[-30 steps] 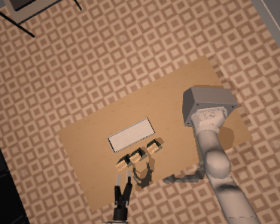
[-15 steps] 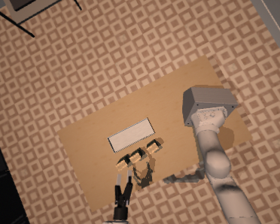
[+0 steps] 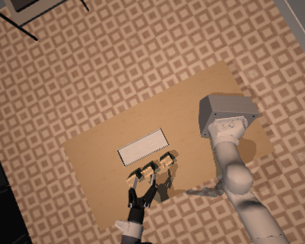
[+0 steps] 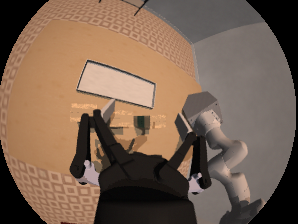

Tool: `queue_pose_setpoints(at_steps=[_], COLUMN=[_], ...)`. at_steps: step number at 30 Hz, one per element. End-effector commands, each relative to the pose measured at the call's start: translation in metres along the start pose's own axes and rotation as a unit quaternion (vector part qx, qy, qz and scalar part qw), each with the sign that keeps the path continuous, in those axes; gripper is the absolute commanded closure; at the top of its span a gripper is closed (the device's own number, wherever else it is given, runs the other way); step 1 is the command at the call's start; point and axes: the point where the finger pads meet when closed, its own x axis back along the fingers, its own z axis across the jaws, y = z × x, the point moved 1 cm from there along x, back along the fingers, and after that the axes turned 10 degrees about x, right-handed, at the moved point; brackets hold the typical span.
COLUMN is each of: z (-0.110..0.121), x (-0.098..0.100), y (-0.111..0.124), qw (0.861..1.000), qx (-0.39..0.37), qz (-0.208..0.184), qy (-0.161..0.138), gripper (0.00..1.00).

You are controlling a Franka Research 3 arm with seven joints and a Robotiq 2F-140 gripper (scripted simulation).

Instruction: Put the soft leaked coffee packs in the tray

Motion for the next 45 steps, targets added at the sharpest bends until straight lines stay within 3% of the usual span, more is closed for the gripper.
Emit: queue_pose_setpoints(at_steps=[1,15,16,20,30,32,33,36,45], z=[0.007,0.038,0.044,0.05,0.068,0.068,0.072,0.075,0.085], x=[-0.01,-0.041,-0.047,-0.053,-0.075,-0.075,-0.079,-0.083,-0.098], y=[0.005,0.019,0.023,0.027,0.044,0.044,0.048,0.052,0.067], qw=[0.996,0.969,0.96,0.947,0.888,0.888,0.87,0.854,0.775], qx=[-0.081,-0.22,-0.249,-0.283,-0.401,-0.401,-0.429,-0.453,-0.545], qz=[-0.026,-0.106,-0.124,-0.144,-0.218,-0.218,-0.235,-0.251,-0.315], qy=[-0.018,-0.037,-0.041,-0.045,-0.056,-0.056,-0.058,-0.059,-0.062], gripper=[0.0,0.0,0.0,0.0,0.0,0.0,0.0,0.0,0.0])
